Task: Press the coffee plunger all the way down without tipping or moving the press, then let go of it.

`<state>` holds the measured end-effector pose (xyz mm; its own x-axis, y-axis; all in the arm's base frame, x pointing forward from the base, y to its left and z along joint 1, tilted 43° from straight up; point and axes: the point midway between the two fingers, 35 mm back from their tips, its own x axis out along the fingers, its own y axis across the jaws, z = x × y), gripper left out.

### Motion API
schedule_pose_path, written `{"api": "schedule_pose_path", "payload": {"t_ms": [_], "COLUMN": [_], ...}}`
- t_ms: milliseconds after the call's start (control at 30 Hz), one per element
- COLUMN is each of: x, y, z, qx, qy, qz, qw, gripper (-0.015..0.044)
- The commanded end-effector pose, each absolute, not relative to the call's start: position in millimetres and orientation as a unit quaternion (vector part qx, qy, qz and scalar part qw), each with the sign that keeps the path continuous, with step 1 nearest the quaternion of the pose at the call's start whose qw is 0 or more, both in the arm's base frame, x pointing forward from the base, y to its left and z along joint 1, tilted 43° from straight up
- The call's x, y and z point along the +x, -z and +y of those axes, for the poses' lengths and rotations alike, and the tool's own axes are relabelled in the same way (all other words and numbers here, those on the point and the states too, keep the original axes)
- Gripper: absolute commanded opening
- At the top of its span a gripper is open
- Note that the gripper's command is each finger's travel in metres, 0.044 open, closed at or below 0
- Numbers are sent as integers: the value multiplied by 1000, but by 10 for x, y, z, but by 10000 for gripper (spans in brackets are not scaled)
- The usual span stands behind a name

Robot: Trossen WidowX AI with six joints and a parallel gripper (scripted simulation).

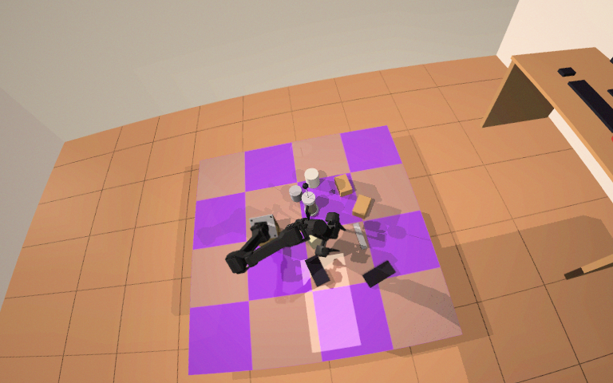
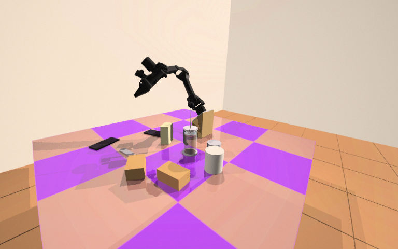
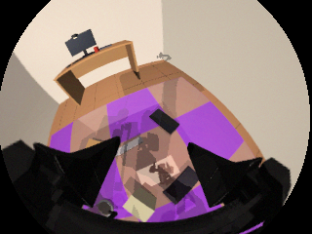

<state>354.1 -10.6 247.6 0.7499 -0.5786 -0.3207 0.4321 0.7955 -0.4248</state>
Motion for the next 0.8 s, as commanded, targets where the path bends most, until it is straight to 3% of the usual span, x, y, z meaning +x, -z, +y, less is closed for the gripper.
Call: {"api": "schedule_pose_path", "payload": {"t_ms": [0, 200, 467, 767], "x": [3472, 3102, 2182, 2008], "y": [-2111, -1635, -1091, -749], "z": [539, 1438, 2246, 2131], "qx": [-199, -267, -378, -398], "qy": [185, 53, -109, -131], "qz": [254, 286, 301, 298], "qw": [928, 919, 869, 858], "gripper": [440, 440, 440, 440]}}
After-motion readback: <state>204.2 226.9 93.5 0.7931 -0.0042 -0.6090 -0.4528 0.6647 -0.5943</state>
